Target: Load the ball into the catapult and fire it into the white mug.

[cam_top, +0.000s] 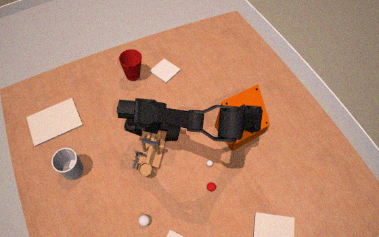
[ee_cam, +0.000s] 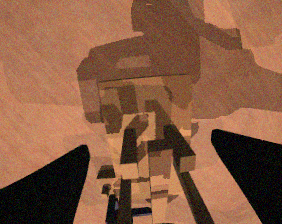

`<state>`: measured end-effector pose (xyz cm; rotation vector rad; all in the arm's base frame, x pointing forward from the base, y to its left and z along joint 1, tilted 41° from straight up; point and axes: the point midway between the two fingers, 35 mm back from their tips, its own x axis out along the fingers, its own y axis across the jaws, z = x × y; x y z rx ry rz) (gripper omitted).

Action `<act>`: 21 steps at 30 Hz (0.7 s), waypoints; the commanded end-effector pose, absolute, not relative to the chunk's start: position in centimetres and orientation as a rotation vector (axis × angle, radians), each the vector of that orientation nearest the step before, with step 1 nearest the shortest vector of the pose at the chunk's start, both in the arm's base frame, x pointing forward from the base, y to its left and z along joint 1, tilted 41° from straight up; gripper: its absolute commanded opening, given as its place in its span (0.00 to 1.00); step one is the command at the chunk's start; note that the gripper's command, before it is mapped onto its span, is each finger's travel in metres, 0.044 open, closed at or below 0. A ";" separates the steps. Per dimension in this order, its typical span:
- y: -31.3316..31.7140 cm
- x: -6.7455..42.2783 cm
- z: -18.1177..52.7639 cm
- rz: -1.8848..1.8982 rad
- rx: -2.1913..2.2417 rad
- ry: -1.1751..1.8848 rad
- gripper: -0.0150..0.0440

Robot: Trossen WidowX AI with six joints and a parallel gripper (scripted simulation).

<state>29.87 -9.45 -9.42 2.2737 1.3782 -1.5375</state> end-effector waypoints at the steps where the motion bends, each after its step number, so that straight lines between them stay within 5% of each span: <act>1: -8.9 29.8 -9.9 -1.542 2.281 1.382 1.00; 11: -8.0 29.9 -10.9 -1.541 2.281 1.383 1.00; 21: -8.3 29.9 -10.7 -1.537 2.274 1.382 0.56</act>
